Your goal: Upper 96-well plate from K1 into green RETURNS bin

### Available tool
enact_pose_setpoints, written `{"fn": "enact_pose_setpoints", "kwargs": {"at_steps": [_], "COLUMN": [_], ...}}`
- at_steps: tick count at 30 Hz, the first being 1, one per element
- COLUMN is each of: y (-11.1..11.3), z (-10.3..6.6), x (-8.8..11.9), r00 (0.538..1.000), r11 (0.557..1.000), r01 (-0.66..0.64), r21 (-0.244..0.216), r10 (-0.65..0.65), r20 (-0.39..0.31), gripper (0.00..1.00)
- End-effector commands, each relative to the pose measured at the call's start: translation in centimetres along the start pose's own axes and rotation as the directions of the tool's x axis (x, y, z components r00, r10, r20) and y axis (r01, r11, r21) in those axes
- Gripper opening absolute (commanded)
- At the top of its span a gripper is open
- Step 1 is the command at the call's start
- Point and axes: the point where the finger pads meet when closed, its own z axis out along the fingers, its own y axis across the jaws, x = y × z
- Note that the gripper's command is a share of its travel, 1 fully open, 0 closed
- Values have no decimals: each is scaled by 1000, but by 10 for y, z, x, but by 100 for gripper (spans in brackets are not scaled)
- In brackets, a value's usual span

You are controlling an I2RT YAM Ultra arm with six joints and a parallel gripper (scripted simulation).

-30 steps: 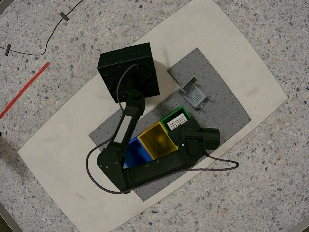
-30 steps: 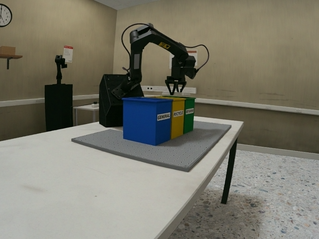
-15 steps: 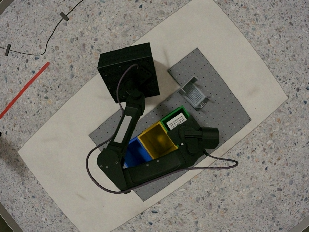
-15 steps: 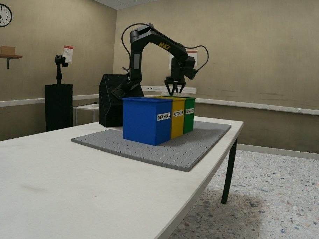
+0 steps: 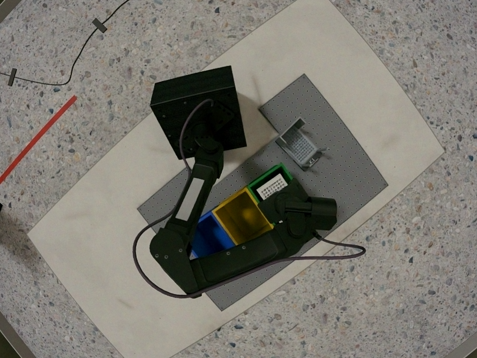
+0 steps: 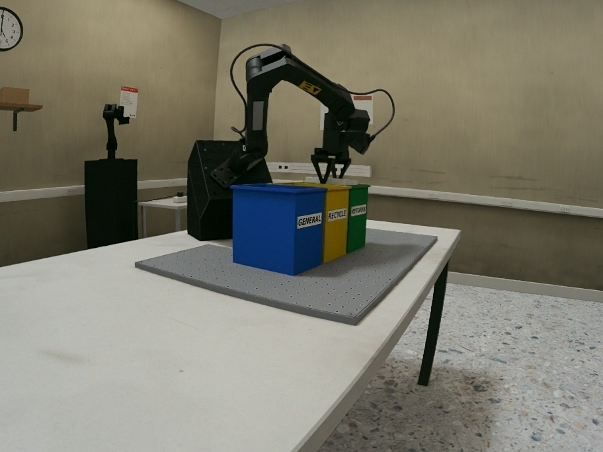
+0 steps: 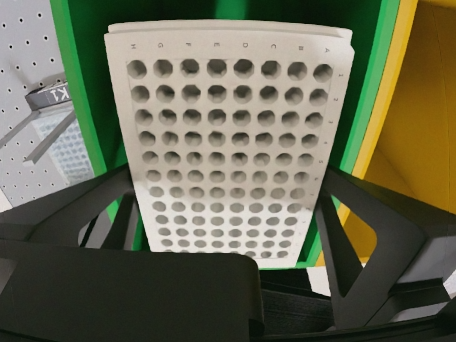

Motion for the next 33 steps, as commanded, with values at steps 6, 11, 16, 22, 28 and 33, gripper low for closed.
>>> {"fn": "enact_pose_setpoints", "kwargs": {"at_steps": [6,11,16,22,28,33], "y": [0,1,2,3,2,3], "z": [1,4,4,8,11,15], "x": [-5,-5,-10,-8,-11,-9], "r00": [999,999,999,999,999,999], "r11": [999,999,999,999,999,999], "r01": [-24,-23,-32,-25,-34,-29], "r21": [-28,-30,-37,-35,-37,-38], "r10": [24,23,33,26,35,30], "r20": [22,21,30,27,31,27], "gripper": [0,0,0,0,0,0]}}
